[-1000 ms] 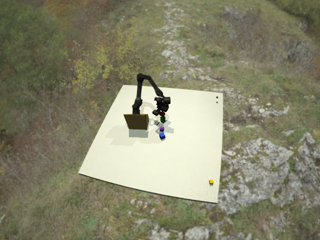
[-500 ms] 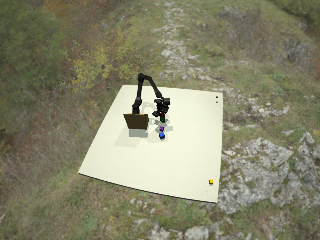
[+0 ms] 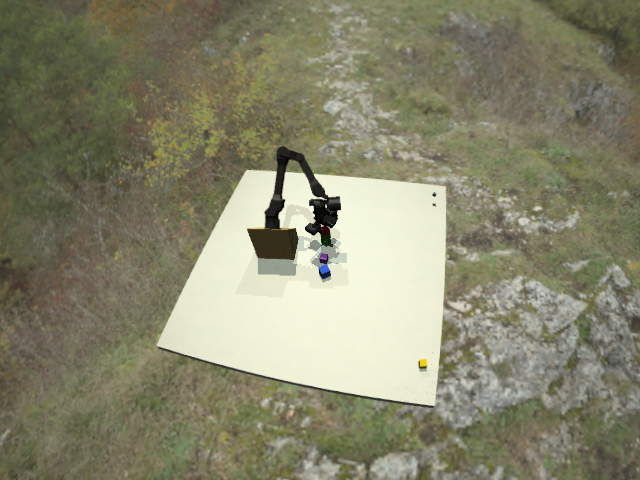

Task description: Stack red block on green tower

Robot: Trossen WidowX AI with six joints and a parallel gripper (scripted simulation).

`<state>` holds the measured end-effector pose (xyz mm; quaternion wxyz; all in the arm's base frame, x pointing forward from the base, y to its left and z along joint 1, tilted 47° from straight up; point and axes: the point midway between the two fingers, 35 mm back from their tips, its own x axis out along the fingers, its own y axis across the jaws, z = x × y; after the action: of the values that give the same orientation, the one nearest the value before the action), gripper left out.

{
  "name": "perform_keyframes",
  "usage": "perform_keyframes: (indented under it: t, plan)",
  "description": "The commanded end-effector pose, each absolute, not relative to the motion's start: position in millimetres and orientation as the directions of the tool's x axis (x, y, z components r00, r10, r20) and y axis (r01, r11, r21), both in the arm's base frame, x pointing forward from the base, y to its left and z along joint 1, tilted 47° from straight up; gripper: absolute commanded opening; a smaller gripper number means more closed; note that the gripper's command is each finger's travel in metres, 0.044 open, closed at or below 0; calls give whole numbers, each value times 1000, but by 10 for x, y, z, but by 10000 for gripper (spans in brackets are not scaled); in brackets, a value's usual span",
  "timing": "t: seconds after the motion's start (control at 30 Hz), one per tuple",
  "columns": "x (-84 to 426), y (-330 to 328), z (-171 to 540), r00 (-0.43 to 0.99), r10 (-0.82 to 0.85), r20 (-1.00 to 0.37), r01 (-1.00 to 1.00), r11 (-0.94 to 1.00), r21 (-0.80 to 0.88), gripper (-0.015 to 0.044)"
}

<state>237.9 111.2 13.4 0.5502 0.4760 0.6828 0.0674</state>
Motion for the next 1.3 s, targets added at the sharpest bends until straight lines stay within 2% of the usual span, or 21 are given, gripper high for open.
perform_keyframes:
  t: [0.0, 0.27, 0.83, 1.27]
  plan:
    - [2380, 1117, 129, 59, 725, -686, 579, 536, 615, 0]
    - [2381, 1087, 152, 59, 724, -687, 579, 536, 615, 0]
    - [2381, 1110, 133, 59, 724, -687, 578, 537, 615, 440]
    - [2381, 1110, 133, 59, 724, -687, 578, 537, 615, 440]
